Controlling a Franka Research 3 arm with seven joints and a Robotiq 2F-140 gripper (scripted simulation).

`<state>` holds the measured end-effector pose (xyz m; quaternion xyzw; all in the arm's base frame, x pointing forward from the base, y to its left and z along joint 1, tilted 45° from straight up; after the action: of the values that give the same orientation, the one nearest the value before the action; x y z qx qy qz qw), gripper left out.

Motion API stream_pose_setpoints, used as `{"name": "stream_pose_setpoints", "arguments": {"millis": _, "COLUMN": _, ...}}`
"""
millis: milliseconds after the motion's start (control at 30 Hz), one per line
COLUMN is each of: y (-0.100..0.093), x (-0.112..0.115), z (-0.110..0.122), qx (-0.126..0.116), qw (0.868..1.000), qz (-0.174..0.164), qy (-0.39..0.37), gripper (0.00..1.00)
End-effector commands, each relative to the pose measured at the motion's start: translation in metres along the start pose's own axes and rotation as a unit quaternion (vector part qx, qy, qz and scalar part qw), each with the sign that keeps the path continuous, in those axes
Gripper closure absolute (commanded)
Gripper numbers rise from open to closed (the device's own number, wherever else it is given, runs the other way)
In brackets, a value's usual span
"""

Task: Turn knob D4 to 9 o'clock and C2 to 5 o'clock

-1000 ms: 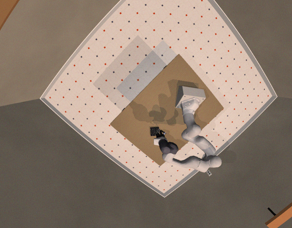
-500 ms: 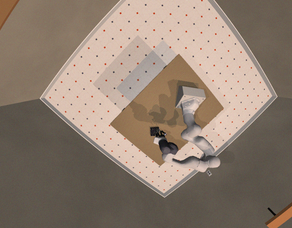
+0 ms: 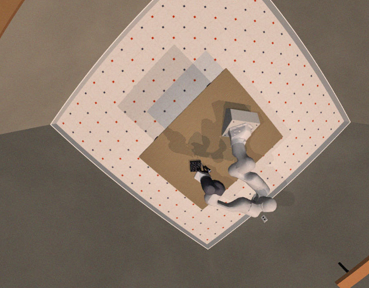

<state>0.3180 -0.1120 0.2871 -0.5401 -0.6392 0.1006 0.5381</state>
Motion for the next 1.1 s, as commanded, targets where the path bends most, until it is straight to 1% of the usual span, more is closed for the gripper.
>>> {"name": "stream_pose_setpoints", "arguments": {"millis": 0, "y": -0.0002, "x": 0.0038, "z": -0.0007, "qx": 0.001, "qw": 0.997, "qz": -0.001, "qy": 0.078, "gripper": 0.88}}
{"name": "stream_pose_setpoints", "arguments": {"millis": 67, "y": -0.0004, "x": 0.0040, "z": -0.0007, "qx": 0.001, "qw": 0.996, "qz": -0.002, "qy": 0.094, "gripper": 0.88}}
{"name": "stream_pose_setpoints", "arguments": {"millis": 133, "y": -0.0004, "x": 0.0040, "z": -0.0007, "qx": 0.001, "qw": 0.996, "qz": -0.002, "qy": 0.094, "gripper": 0.88}}
{"name": "stream_pose_setpoints", "arguments": {"millis": 167, "y": -0.0006, "x": 0.0041, "z": -0.0009, "qx": 0.001, "qw": 0.993, "qz": -0.002, "qy": 0.116, "gripper": 0.88}}
{"name": "stream_pose_setpoints", "arguments": {"millis": 400, "y": -0.0010, "x": 0.0046, "z": -0.0013, "qx": 0.001, "qw": 0.985, "qz": -0.003, "qy": 0.172, "gripper": 0.88}}
{"name": "stream_pose_setpoints", "arguments": {"millis": 633, "y": -0.0013, "x": 0.0051, "z": -0.0017, "qx": 0.001, "qw": 0.974, "qz": -0.005, "qy": 0.227, "gripper": 0.88}}
{"name": "stream_pose_setpoints", "arguments": {"millis": 1067, "y": -0.0013, "x": 0.0051, "z": -0.0018, "qx": 0.001, "qw": 0.972, "qz": -0.005, "qy": 0.234, "gripper": 0.88}}
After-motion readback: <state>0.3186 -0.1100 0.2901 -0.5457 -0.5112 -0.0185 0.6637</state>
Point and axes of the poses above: the point where the finger pads meet when closed, its own y axis out along the fingers, its own z axis across the jaws, x = y × z, the point moved 3 cm from there along -y, back along the fingers, and after that the axes turned 9 degrees about -y, right-handed, at the moved point
